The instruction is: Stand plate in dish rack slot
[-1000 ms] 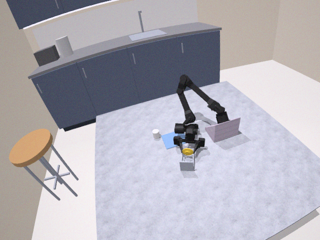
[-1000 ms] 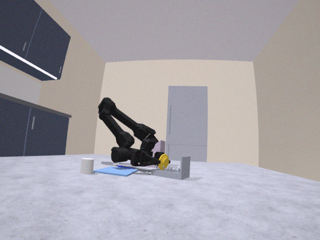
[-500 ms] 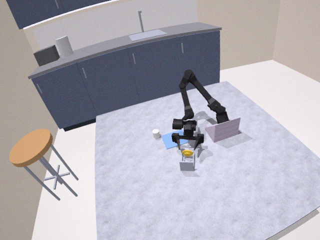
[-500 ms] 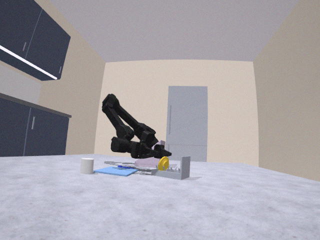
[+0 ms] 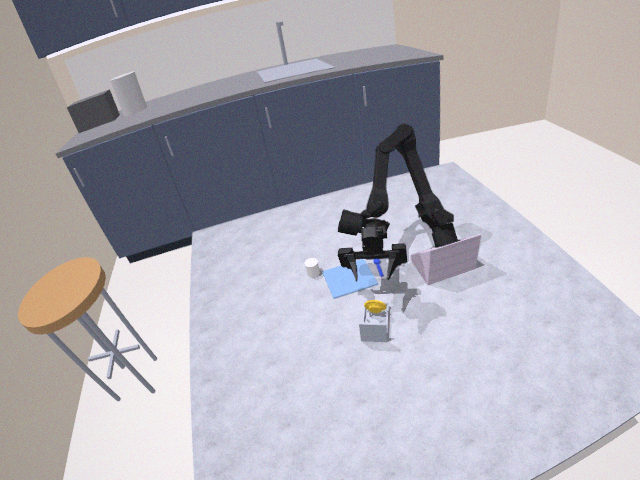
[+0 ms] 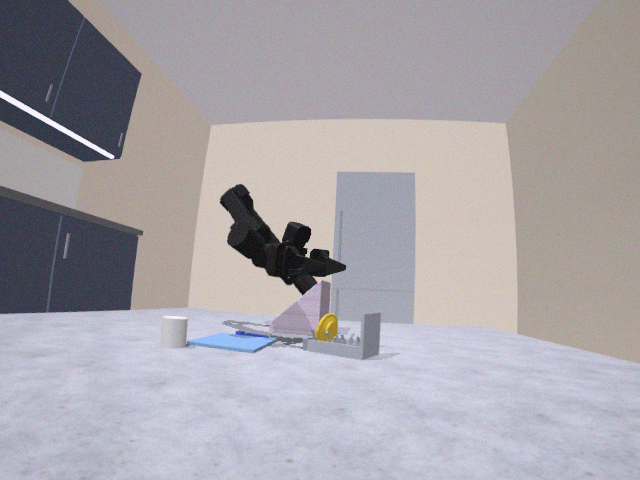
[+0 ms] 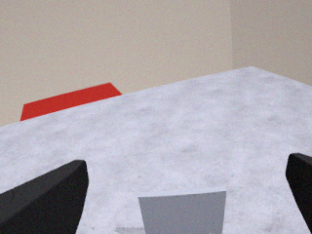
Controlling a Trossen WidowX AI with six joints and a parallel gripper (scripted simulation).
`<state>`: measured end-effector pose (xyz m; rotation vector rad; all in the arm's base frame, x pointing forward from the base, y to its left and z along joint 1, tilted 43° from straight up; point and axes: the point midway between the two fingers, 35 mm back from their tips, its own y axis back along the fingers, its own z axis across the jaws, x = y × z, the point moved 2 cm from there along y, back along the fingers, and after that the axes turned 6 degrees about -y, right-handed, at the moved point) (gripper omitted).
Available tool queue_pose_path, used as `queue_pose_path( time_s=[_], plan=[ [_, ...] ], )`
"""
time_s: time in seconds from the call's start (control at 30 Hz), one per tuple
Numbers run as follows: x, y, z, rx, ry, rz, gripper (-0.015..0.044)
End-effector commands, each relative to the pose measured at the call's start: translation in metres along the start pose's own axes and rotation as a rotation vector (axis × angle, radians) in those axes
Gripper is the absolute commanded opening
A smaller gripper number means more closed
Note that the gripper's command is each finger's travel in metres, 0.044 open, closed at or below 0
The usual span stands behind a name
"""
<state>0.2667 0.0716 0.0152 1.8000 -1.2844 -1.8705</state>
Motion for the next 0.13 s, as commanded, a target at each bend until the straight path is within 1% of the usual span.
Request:
queue_pose_path(
  time_s=[0.0, 0.1],
  plan=[
    [-0.0033, -0.0016, -0.0005, -0.012, -0.075, 0.058, 0.04],
    [-0.0034, -0.0038, 0.0013, -0.028, -0.152, 0.121, 0.04]
  ],
)
